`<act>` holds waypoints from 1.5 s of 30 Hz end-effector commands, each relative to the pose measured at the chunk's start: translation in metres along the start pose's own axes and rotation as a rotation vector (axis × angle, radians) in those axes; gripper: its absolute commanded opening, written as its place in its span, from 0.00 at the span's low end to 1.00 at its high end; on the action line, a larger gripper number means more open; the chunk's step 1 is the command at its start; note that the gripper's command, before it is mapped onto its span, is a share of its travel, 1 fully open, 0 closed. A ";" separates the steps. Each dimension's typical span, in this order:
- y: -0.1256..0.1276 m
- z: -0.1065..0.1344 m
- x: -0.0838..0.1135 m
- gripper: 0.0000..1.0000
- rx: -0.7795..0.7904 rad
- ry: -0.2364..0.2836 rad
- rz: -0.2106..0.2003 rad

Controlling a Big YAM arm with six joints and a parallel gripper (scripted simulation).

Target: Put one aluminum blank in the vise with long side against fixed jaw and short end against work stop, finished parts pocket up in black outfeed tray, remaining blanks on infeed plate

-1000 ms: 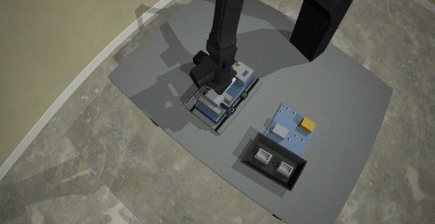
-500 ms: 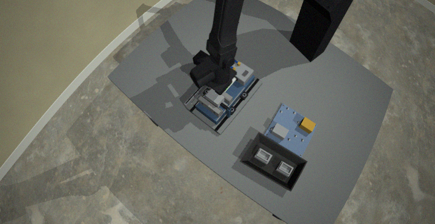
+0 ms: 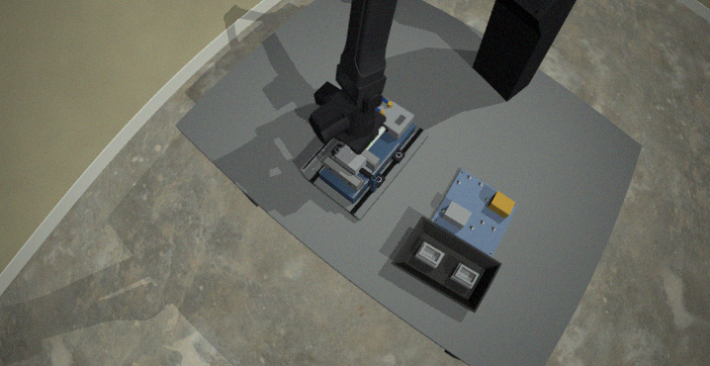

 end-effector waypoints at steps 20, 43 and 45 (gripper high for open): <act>0.000 -0.011 -0.002 0.00 -0.009 -0.009 0.004; 0.000 -0.011 -0.002 0.00 -0.009 -0.009 0.005; 0.000 -0.011 -0.002 0.00 -0.010 -0.009 0.005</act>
Point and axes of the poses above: the point where the finger pads meet when closed, its own x axis back along the fingers, its own y axis across the jaws, z = x × y, the point moved 9 cm from there along x, back along the fingers, and after that the axes turned 2 degrees about -x, right-handed, at the moved point
